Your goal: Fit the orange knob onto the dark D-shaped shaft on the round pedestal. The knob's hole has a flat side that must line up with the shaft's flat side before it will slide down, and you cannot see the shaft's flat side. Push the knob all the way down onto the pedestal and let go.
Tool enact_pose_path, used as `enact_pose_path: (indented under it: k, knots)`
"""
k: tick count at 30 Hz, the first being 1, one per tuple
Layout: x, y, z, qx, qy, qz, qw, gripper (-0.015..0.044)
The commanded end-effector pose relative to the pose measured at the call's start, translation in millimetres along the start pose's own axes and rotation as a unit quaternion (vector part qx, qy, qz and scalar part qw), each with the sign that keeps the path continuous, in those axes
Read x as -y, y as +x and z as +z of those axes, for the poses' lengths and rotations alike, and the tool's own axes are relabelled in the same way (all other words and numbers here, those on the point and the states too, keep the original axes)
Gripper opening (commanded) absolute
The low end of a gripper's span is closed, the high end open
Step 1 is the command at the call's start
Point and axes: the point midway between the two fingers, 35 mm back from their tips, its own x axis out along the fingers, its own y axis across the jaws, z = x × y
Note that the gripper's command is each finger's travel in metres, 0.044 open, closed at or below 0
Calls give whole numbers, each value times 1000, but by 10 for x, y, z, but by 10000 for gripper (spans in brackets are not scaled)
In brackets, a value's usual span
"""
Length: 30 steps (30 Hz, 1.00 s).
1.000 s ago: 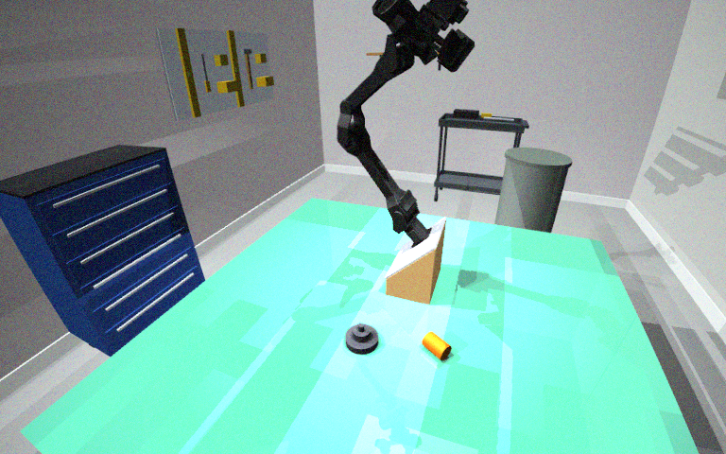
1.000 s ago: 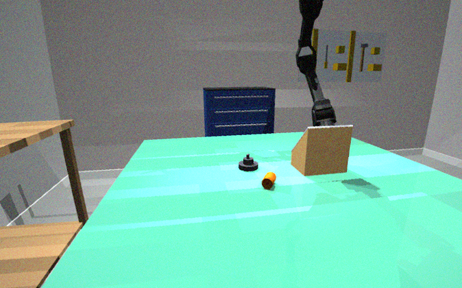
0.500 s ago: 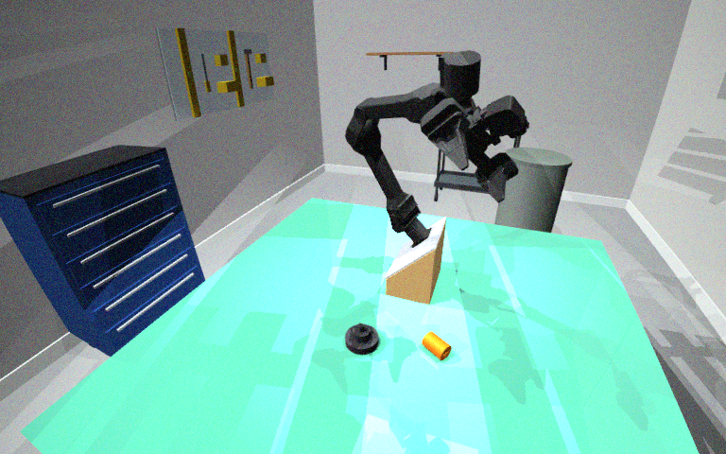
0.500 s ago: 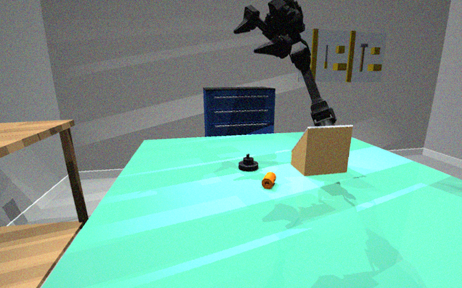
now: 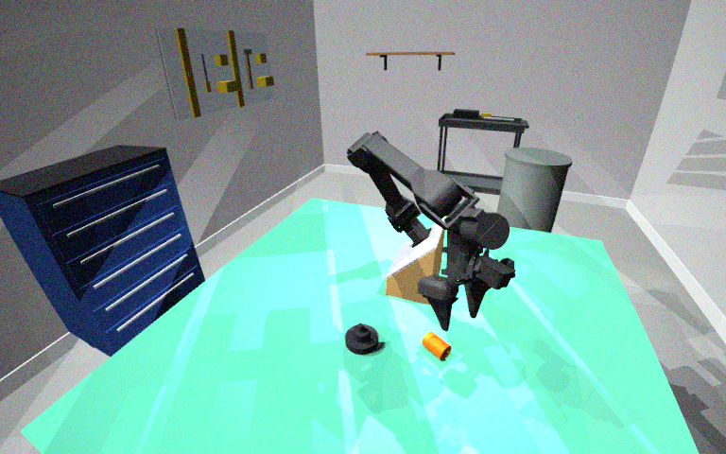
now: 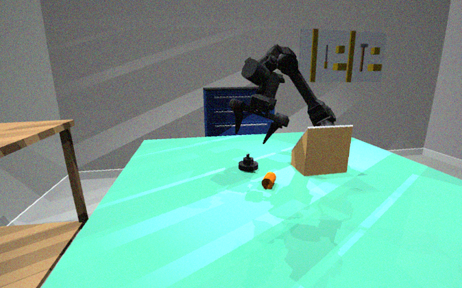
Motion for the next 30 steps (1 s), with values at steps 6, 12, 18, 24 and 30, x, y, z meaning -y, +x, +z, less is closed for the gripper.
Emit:
enact_pose_path:
  k: [6, 12, 18, 24, 30]
  knots:
    - [-617, 704, -793, -157, 23, 131, 979, 440]
    - [-668, 812, -837, -158, 23, 131, 979, 440]
    - [-720, 916, -884, -158, 23, 130, 979, 440]
    - [-738, 983, -905, -158, 23, 131, 979, 440]
    - [-765, 1073, -935, -158, 23, 131, 978, 440]
